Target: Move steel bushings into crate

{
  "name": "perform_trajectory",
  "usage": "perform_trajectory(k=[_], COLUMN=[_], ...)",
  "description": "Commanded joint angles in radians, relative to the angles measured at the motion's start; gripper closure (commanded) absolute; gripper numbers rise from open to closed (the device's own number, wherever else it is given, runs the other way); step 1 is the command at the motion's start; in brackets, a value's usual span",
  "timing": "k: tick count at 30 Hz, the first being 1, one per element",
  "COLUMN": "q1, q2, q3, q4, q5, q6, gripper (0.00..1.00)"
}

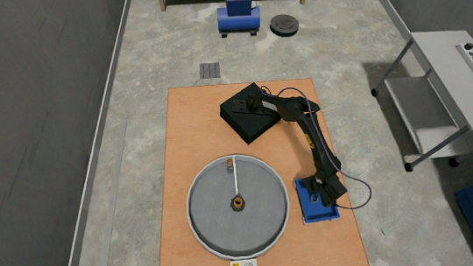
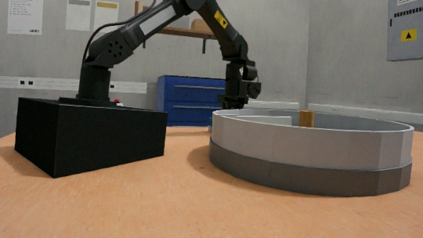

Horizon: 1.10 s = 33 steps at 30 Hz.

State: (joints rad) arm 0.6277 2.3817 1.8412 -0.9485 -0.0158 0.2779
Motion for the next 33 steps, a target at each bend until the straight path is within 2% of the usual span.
perform_trajectory(k=[1, 29, 33], q1=[-0.013, -0.013, -0.014], q2=[-0.007, -0.007, -0.029], q3=[-0.006, -0.006, -0.035], q4=[0.012, 0.012, 0.026], q5=[0.014, 0.014, 0.014], q6=[-0.007, -0.007, -0.009], gripper=[1.00, 1.00, 1.00])
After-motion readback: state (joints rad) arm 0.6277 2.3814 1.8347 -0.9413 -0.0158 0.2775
